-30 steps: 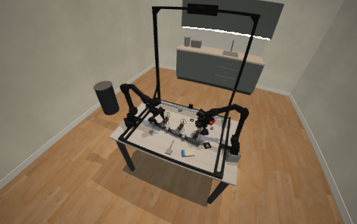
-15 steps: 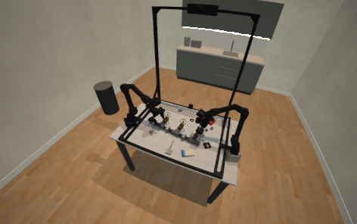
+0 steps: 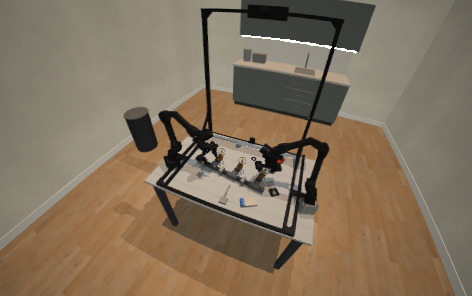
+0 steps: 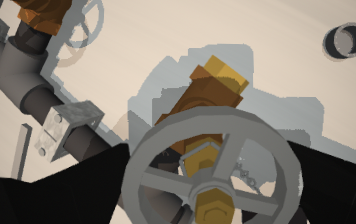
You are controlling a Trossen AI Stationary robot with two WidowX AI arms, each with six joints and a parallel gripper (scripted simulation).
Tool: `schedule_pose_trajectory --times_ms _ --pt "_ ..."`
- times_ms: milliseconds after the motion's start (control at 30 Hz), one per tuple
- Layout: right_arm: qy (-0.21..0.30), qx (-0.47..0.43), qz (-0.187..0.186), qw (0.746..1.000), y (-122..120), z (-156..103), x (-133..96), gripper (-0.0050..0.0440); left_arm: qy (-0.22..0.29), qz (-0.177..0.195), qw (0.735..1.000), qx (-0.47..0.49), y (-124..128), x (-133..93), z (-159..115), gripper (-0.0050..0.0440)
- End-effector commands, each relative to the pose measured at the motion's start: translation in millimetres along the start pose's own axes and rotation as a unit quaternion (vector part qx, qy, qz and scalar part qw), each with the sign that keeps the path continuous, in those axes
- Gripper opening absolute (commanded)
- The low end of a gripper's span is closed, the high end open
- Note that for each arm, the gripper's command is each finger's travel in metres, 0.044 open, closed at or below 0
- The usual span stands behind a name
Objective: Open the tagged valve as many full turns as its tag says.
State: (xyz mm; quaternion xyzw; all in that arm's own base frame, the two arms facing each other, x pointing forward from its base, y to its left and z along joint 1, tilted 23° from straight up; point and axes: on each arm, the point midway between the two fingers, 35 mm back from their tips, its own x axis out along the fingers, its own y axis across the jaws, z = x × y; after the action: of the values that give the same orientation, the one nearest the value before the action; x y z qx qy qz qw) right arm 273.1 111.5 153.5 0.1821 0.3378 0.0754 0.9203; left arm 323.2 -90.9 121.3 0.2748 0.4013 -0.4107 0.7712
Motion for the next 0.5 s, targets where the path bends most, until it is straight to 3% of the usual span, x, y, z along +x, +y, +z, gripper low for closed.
schedule_pose_trajectory --times_ms 0,67,300,367,467 --pt "0.0 0.0 0.0 1.0 0.0 0.0 0.0 0.04 -0.001 0.0 1.0 0.031 0.0 0.0 0.0 0.04" --pt "0.0 0.0 0.0 1.0 0.0 0.0 0.0 0.04 -0.001 0.0 1.0 0.031 0.0 0.0 0.0 0.04" --pt "0.0 0.0 0.0 1.0 0.0 0.0 0.0 0.04 0.0 0.0 1.0 0.02 -0.1 0.2 0.0 0.0232" --pt "0.0 0.0 0.0 1.0 0.0 0.0 0.0 0.04 0.0 0.0 1.0 0.02 -0.1 0.2 0.0 0.0232" --pt "0.0 0.0 0.0 1.0 0.0 0.0 0.0 0.04 0.0 0.0 1.0 0.02 -0.1 0.2 0.0 0.016"
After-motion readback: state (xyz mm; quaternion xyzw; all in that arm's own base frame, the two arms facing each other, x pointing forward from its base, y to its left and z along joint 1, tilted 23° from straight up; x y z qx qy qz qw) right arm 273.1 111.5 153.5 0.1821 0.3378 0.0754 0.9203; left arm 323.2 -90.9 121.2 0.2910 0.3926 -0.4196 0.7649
